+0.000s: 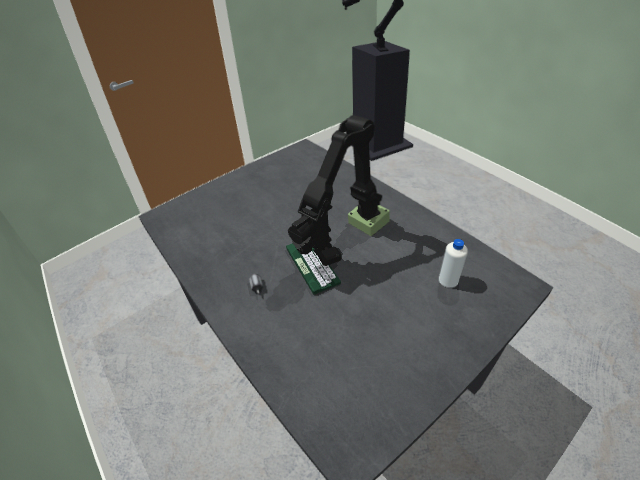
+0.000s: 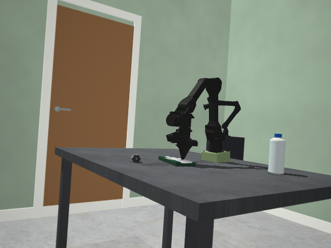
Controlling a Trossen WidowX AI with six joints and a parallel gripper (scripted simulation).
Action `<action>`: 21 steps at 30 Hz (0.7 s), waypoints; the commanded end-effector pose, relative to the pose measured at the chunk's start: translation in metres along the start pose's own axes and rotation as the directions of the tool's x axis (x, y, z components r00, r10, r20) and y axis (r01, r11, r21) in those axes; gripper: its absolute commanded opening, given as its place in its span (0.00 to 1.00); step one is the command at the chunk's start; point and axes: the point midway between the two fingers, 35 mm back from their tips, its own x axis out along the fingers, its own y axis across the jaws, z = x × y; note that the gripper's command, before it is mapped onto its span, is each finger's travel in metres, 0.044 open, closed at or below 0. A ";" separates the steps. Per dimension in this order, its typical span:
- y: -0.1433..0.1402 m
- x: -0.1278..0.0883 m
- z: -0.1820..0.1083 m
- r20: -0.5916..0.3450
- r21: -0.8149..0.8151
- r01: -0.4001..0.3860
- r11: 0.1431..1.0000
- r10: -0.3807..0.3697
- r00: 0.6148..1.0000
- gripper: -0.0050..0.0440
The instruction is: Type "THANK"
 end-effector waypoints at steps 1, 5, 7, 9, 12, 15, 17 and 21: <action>0.000 0.000 0.002 0.007 -0.001 -0.005 1.000 0.005 1.000 0.00; -0.001 0.002 0.000 -0.002 -0.002 -0.001 1.000 0.001 1.000 0.00; 0.000 0.002 0.000 -0.001 -0.002 -0.001 1.000 0.001 1.000 0.00; 0.000 0.003 0.000 -0.001 -0.002 -0.001 1.000 0.001 1.000 0.00; 0.000 0.003 0.000 -0.001 -0.002 -0.001 1.000 0.001 1.000 0.00; 0.000 0.000 0.002 0.010 -0.002 -0.006 1.000 0.006 1.000 0.00; 0.000 0.000 0.002 0.010 -0.002 -0.006 1.000 0.006 1.000 0.00; 0.000 0.000 0.002 0.010 -0.002 -0.006 1.000 0.006 1.000 0.00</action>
